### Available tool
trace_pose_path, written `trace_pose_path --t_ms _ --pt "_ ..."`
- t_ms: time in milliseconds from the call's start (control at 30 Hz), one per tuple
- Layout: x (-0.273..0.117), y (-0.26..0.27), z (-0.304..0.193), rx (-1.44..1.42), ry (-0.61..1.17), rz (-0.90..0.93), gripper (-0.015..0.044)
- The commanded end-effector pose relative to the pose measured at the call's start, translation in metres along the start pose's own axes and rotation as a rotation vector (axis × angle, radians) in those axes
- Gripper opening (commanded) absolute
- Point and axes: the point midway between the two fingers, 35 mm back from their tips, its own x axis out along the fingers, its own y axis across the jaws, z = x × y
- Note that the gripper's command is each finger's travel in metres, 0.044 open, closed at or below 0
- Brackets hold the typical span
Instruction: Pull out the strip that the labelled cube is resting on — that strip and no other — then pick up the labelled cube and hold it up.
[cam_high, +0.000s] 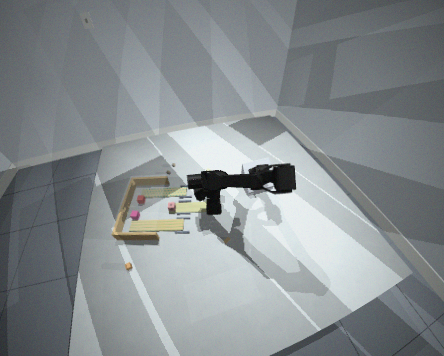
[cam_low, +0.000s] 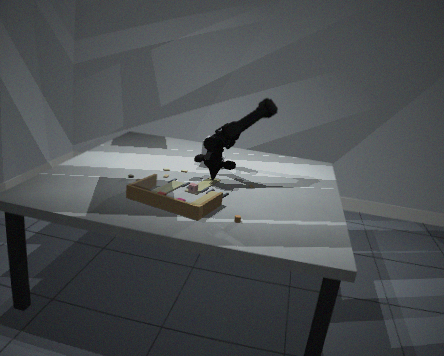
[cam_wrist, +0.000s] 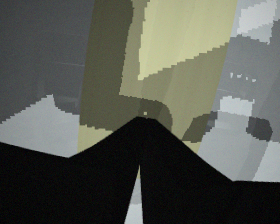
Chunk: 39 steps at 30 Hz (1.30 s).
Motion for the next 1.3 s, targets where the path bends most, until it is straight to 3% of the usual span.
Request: trace_pose_path --t_ms 0,700,900,1067,1267 --pt "0.006 -0.001 -0.011 0.01 0.036 -0.001 0.0" --pt "0.006 -0.001 -0.011 0.01 0.036 -0.001 0.0" --pt "-0.04 0.0 0.003 0.009 0.033 -0.004 0.0" --pt "-0.042 0.001 0.003 0.01 0.034 -0.003 0.0" --pt "-0.04 0.003 0.028 -0.017 0.033 -0.003 0.0157"
